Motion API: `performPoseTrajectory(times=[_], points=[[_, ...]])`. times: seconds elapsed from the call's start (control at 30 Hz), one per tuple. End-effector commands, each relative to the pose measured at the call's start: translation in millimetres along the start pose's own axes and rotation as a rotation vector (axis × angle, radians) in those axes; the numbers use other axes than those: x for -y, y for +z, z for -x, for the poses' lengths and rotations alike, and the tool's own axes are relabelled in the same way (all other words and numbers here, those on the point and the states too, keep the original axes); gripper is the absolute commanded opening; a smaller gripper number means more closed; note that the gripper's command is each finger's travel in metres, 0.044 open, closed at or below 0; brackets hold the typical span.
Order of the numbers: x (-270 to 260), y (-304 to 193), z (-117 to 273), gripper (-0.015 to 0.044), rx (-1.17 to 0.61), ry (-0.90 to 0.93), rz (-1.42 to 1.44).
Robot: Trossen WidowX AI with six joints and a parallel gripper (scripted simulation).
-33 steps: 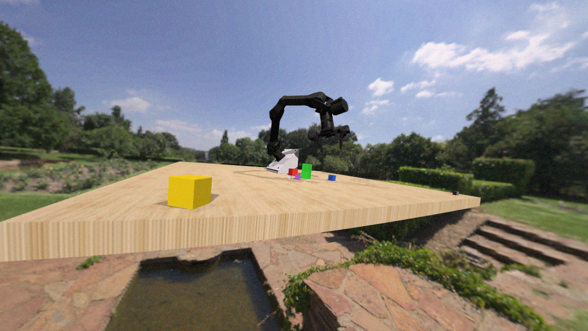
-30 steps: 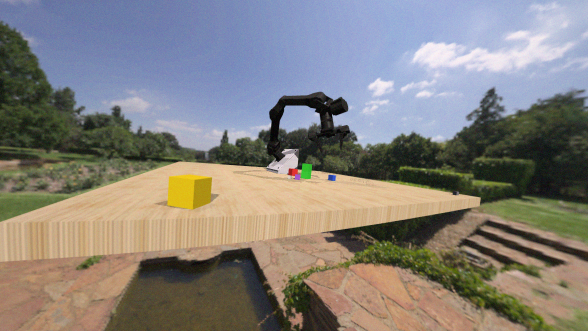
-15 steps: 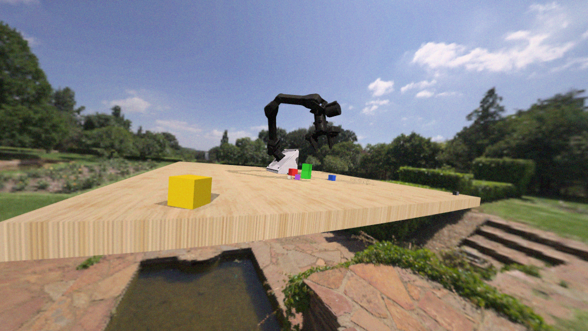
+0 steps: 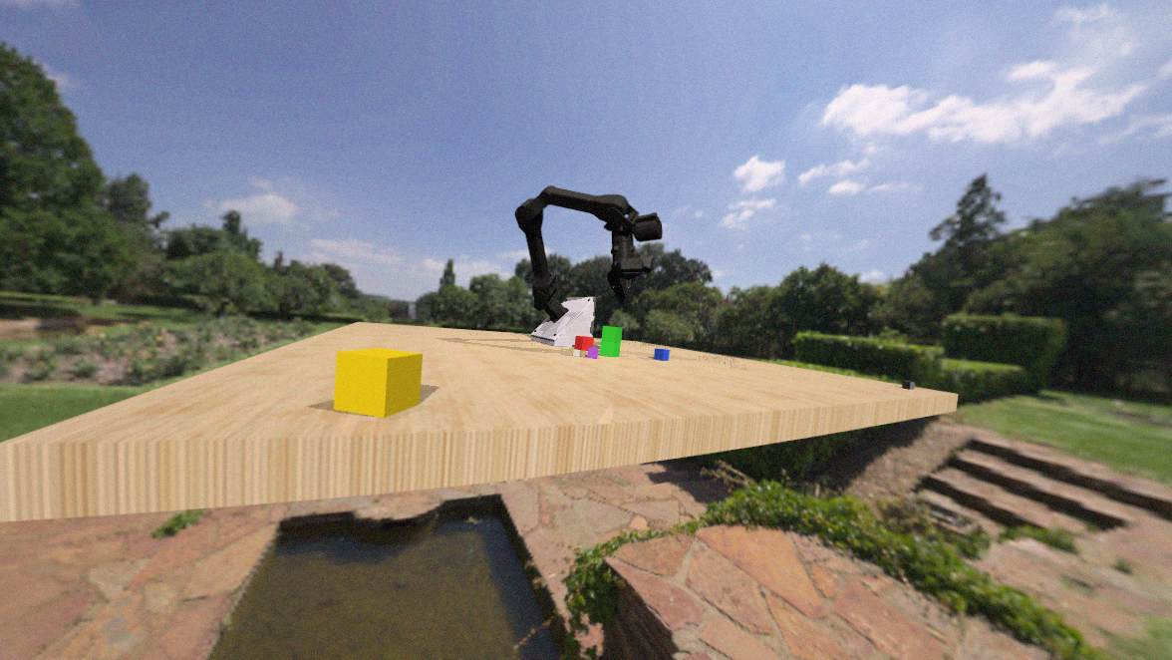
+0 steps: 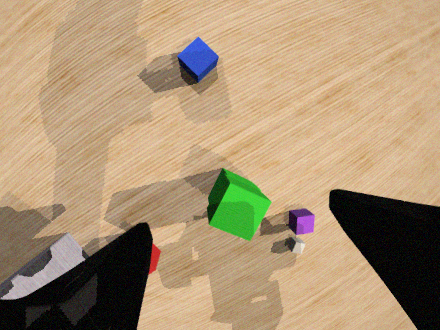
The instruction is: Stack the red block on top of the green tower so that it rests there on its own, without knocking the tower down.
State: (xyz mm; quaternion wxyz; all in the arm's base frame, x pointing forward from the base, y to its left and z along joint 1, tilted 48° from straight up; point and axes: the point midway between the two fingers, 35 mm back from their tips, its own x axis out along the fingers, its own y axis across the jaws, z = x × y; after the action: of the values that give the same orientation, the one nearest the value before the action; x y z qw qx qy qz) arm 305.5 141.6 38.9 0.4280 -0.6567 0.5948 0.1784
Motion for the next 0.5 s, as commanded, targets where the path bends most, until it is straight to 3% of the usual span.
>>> performPoseTrajectory(times=[0.0, 0.47], points=[[-18.8, -10.9, -0.5, 0.0440, -0.016, 0.010, -0.148], [-79.4, -55.2, -10.5, 0.0440, -0.091, 0.004, -0.708]])
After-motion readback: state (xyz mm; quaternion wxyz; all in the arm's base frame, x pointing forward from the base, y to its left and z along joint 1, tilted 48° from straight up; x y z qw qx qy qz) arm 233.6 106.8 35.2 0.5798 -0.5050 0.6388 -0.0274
